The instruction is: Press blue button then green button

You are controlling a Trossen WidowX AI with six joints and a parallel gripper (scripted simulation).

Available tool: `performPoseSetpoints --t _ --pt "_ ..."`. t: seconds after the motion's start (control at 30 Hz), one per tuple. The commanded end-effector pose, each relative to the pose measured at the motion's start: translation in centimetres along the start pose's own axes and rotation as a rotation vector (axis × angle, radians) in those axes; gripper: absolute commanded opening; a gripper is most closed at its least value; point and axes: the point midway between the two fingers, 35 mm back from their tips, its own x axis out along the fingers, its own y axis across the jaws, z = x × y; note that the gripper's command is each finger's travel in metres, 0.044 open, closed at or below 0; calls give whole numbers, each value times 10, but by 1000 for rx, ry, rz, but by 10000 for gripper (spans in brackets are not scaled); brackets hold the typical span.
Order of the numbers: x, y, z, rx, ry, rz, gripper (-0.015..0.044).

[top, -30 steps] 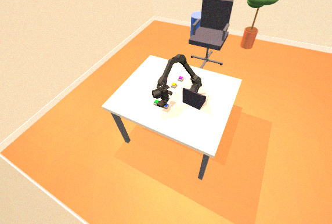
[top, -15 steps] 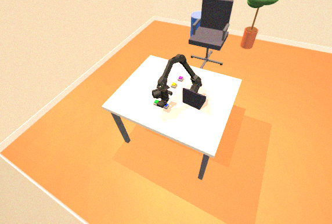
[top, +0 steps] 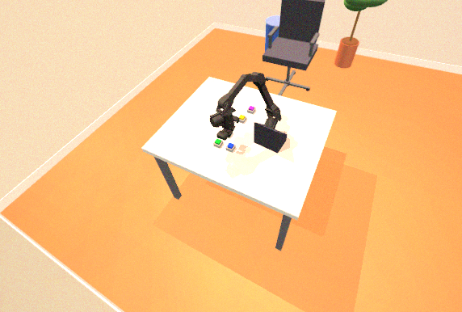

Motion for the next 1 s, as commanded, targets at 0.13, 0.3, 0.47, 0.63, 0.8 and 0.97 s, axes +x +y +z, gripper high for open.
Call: performPoseSetpoints --t 0.13,0.3,0.47,0.63,0.8,0.97 --pt "-7 3 39 7 11 -4 20" --pt "-4 1 90 11 9 -8 20" --pt "20 1 93 11 8 -9 20" --pt "58 -1 92 12 8 -11 20" --pt "61 -1 92 12 8 -11 20" --pt "69 -1 92 12 8 -11 20"
